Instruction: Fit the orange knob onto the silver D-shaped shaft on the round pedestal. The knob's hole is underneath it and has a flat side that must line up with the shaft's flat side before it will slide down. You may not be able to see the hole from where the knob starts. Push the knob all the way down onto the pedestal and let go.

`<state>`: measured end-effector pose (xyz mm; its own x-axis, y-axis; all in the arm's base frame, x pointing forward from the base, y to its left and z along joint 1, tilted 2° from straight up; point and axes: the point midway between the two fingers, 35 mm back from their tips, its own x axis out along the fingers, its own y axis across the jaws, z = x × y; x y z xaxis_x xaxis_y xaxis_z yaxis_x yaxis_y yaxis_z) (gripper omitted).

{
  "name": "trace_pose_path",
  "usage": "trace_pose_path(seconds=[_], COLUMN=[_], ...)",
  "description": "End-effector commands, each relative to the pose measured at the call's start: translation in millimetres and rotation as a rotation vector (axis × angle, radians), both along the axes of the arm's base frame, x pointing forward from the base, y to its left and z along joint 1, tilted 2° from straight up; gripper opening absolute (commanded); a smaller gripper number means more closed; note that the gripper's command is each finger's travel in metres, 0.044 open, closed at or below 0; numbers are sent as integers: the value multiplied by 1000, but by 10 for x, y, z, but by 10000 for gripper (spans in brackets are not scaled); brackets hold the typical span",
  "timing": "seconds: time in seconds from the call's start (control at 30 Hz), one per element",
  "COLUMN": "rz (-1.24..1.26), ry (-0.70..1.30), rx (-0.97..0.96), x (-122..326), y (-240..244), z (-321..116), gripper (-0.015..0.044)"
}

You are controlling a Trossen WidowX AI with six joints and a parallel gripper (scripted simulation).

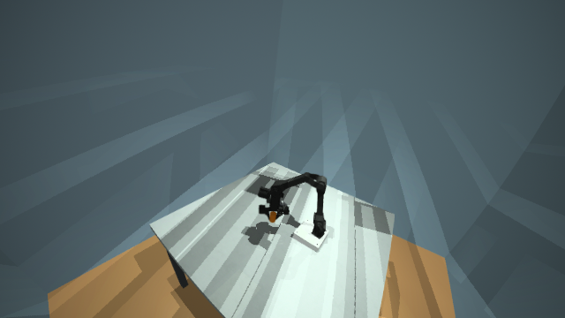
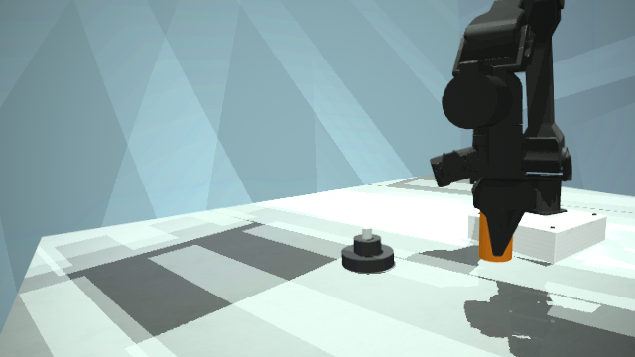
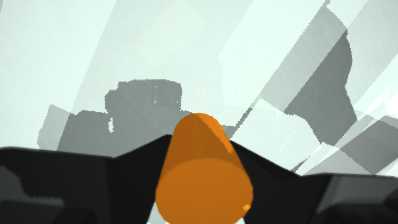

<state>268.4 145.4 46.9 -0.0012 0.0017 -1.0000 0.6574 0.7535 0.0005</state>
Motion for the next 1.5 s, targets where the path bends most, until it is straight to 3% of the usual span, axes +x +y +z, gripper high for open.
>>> trace_pose_path(seconds=[0.0, 0.2, 0.43, 0.73, 1.27, 1.33, 1.47], rz=[-7, -8, -8, -1, -1, -2, -7], ry=[0, 6, 7, 12, 12, 11, 7], rx=[-9, -19, -20, -18, -18, -18, -19], x=[11, 0, -34, -29, -29, -16, -10], y=[1, 2, -3, 0, 0, 8, 21], z=[-197, -503, -537, -530, -530, -429, 178], gripper=[0, 0, 0, 236, 240, 292, 398])
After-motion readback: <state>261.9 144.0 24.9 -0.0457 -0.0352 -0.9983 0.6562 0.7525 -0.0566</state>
